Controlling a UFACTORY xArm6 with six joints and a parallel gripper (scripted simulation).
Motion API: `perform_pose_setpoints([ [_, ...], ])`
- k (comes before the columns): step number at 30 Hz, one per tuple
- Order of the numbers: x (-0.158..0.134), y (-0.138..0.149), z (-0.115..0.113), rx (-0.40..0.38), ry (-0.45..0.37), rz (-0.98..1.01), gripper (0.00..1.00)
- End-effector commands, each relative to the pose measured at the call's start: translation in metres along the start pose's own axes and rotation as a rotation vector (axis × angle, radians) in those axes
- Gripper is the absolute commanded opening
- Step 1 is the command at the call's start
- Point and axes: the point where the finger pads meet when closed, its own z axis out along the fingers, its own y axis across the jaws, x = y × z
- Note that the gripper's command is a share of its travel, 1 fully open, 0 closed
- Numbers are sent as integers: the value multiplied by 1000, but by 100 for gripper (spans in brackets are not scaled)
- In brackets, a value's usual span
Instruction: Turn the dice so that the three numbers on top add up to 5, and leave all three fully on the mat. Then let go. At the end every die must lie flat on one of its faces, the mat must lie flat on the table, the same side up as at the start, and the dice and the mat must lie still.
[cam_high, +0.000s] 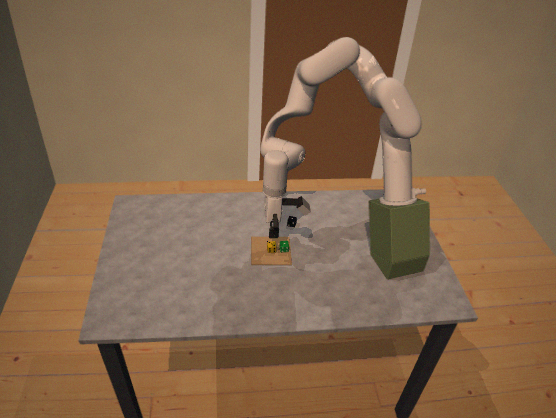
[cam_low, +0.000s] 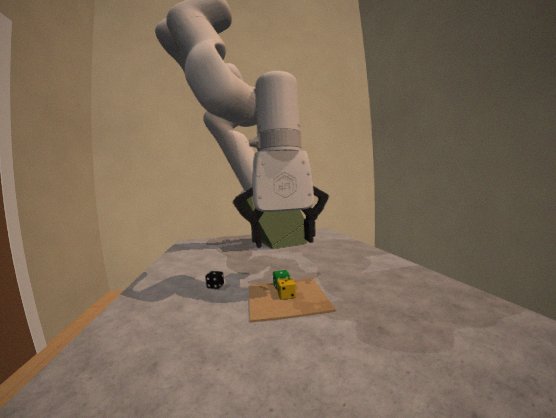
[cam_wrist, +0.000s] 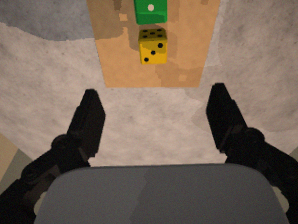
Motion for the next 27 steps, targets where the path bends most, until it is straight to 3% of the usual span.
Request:
perform_pose_setpoints([
  [1, -1, -1, -1, -1, -3, -10, 100],
  [15, 6, -21, 1, 1, -5, -331, 100],
  [27, 19, -50, 4, 3, -6, -820, 100],
])
